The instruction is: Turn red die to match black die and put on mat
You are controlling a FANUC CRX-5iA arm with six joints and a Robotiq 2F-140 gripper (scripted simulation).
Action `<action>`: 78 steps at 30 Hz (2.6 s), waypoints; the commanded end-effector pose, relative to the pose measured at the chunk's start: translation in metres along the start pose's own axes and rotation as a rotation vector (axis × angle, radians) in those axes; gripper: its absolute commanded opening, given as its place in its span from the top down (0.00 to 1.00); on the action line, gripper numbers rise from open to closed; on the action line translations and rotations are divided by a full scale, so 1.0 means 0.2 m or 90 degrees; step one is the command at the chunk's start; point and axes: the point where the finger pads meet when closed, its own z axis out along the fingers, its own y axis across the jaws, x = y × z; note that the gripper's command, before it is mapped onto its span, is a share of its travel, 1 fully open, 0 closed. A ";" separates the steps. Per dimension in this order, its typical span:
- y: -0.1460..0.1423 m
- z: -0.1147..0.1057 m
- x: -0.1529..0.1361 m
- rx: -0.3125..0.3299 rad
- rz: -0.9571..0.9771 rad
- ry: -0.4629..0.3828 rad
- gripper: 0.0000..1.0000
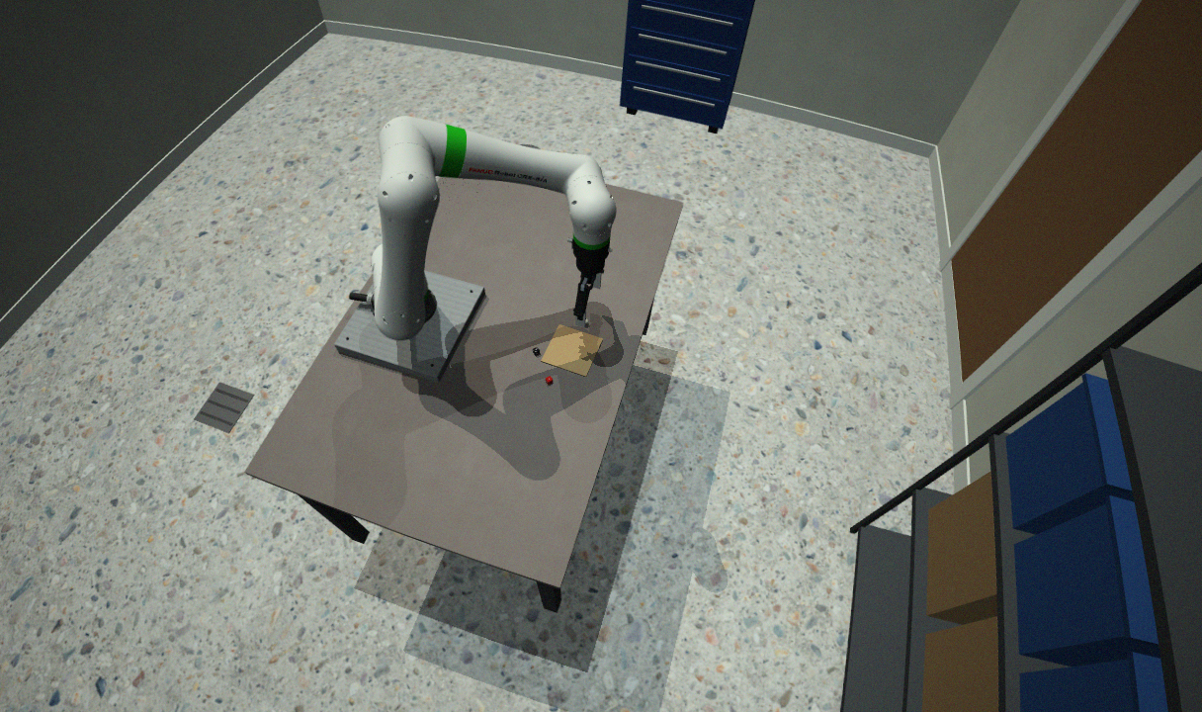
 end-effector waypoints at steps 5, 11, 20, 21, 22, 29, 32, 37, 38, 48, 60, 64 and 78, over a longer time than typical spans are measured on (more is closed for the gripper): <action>0.00 -0.25 0.00 0.000 0.000 0.000 0.00; 0.00 -0.30 0.00 0.000 0.000 0.000 0.00; 0.04 -0.30 0.00 0.000 0.016 0.000 0.00; 0.12 -0.30 0.00 0.000 0.048 -0.001 0.00; 0.12 -0.30 0.00 0.000 0.048 -0.001 0.00; 0.54 -0.28 -0.03 0.000 0.212 -0.001 0.00; 0.69 -0.27 -0.06 0.000 0.272 -0.001 0.00; 0.91 -0.26 -0.13 0.000 0.367 -0.001 0.00; 0.91 -0.26 -0.13 0.000 0.367 -0.001 0.00; 1.13 -0.25 -0.21 0.000 0.464 0.000 0.00; 1.13 -0.25 -0.21 0.000 0.464 0.000 0.00; 1.13 -0.24 -0.21 0.000 0.471 0.000 0.00; 1.14 -0.22 -0.21 0.000 0.710 0.000 0.00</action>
